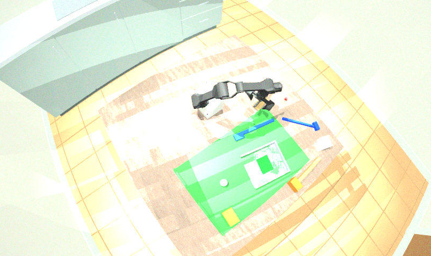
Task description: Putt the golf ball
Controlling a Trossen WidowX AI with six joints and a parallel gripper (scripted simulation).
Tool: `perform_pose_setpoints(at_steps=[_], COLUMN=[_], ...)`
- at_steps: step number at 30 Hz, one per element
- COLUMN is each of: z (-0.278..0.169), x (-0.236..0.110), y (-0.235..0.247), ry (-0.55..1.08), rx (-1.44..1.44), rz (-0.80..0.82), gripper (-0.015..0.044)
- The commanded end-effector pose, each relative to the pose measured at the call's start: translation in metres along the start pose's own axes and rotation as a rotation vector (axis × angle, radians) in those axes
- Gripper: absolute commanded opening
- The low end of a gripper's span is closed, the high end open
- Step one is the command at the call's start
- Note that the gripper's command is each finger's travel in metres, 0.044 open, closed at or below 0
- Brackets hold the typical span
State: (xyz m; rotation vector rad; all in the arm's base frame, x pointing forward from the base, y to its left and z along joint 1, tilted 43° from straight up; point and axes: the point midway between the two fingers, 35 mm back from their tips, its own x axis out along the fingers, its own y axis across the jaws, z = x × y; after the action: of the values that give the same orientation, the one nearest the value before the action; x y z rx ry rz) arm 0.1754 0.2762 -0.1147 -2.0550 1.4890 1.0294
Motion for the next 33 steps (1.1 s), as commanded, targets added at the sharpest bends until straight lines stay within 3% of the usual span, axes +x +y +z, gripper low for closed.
perform_pose_setpoints(at_steps=[1, 15, 30, 33], z=[-0.001, -0.001, 0.000, 0.000], x=[0.006, 0.024, 0.021, 0.021], y=[0.001, 0.001, 0.000, 0.000], ry=[0.007, 0.007, 0.001, 0.001], rx=[-0.009, -0.008, 0.000, 0.000], rz=[0.000, 0.000, 0.000, 0.000], gripper=[0.0440, 0.0440, 0.0046, 0.0026])
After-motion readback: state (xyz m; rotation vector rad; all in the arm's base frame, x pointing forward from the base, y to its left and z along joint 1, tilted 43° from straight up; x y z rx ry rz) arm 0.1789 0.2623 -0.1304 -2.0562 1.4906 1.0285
